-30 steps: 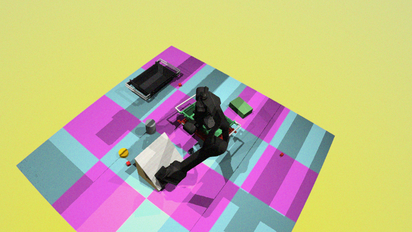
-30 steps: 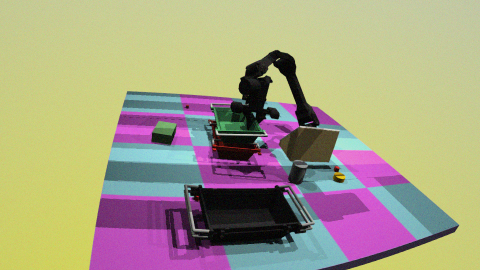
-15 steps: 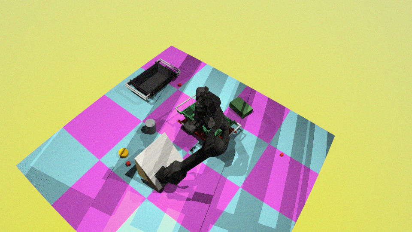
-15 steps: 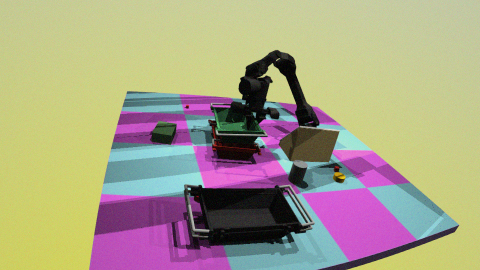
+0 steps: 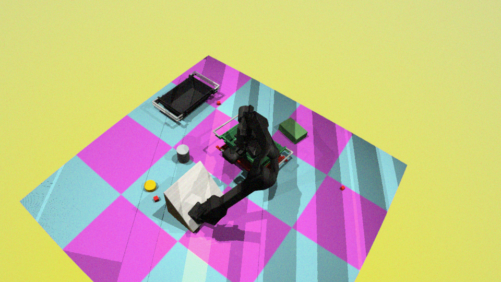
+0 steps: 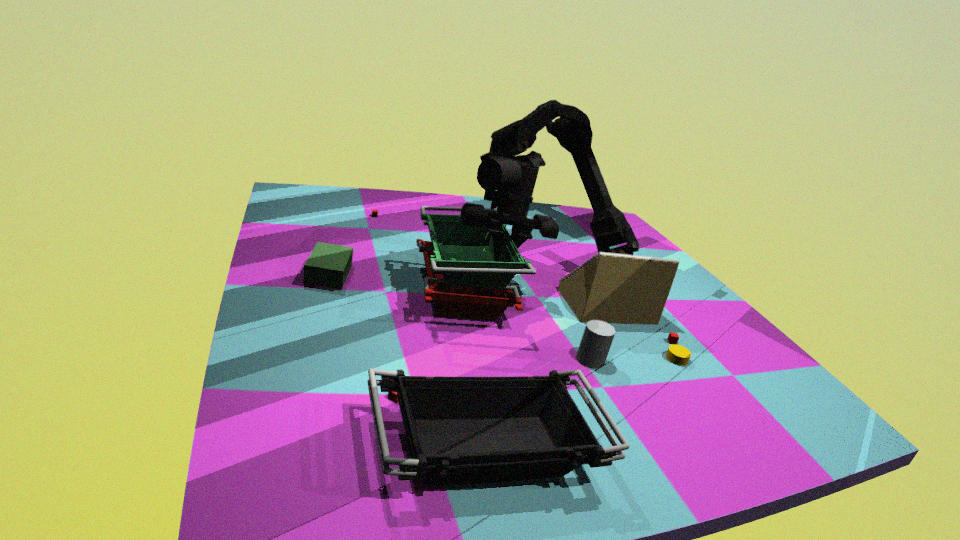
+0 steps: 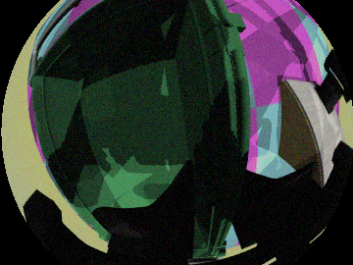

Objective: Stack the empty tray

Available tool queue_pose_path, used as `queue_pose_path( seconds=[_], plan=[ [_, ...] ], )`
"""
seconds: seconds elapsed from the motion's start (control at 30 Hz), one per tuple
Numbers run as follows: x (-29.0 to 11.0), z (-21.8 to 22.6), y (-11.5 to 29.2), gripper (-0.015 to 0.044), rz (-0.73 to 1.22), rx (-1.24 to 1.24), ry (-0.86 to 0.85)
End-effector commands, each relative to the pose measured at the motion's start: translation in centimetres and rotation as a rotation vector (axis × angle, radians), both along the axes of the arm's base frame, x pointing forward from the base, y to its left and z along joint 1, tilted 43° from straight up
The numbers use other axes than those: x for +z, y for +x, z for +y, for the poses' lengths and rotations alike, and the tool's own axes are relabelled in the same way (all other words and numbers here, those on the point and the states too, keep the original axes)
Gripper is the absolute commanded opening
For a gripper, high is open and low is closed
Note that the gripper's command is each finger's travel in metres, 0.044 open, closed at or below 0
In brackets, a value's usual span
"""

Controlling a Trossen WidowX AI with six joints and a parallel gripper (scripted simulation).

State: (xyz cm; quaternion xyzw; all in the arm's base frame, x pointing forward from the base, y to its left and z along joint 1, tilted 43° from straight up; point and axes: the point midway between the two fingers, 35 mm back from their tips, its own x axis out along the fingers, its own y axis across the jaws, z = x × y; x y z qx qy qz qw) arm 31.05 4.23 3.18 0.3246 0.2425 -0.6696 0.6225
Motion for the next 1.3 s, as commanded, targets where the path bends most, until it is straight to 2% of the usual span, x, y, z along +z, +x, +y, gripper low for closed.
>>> queue_pose_path(
  seconds=[0.0, 0.3, 1.27],
  plan=[
    [-0.2, -0.8, -0.4, 0.0, 0.021, -0.027, 0.0],
    [-0.2, -0.8, -0.4, 0.0, 0.021, -0.027, 0.0],
    [-0.2, -0.8, -0.4, 0.0425, 0.021, -0.027, 0.0]
  ],
)
